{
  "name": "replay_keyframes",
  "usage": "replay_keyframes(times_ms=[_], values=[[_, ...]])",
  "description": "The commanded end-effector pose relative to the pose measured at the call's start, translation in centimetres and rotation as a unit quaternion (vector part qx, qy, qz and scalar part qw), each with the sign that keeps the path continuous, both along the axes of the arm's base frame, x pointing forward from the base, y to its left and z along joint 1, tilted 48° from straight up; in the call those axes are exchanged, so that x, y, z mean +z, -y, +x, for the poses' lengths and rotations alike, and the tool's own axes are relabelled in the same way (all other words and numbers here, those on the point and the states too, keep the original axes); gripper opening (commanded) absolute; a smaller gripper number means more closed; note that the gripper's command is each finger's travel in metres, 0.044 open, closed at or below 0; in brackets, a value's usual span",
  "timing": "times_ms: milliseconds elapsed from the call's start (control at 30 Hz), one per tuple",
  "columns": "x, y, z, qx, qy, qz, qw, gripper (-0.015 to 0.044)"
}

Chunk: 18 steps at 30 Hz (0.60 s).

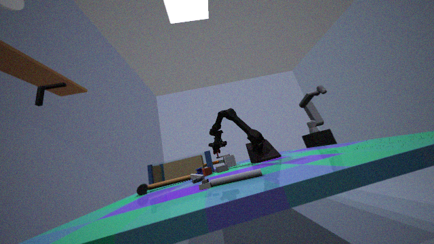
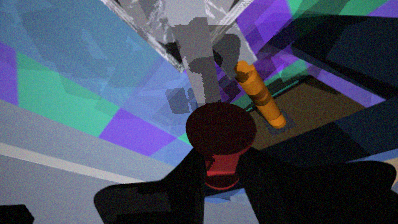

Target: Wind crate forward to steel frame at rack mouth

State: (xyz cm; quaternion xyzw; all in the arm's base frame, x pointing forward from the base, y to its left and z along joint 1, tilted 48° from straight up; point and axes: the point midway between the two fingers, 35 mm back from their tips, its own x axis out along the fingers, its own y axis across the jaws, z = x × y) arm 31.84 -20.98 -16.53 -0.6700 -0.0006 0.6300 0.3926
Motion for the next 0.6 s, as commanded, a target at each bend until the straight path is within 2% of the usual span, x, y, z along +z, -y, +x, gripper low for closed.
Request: replay_keyframes(times_ms=[0,567], values=[[0.9,-1.8,0.2,0.002,-0.003,0.022,1.0,0.0],[2.2,-3.2,0.3,0.002,-0.003,0.023,1.0,0.0]])
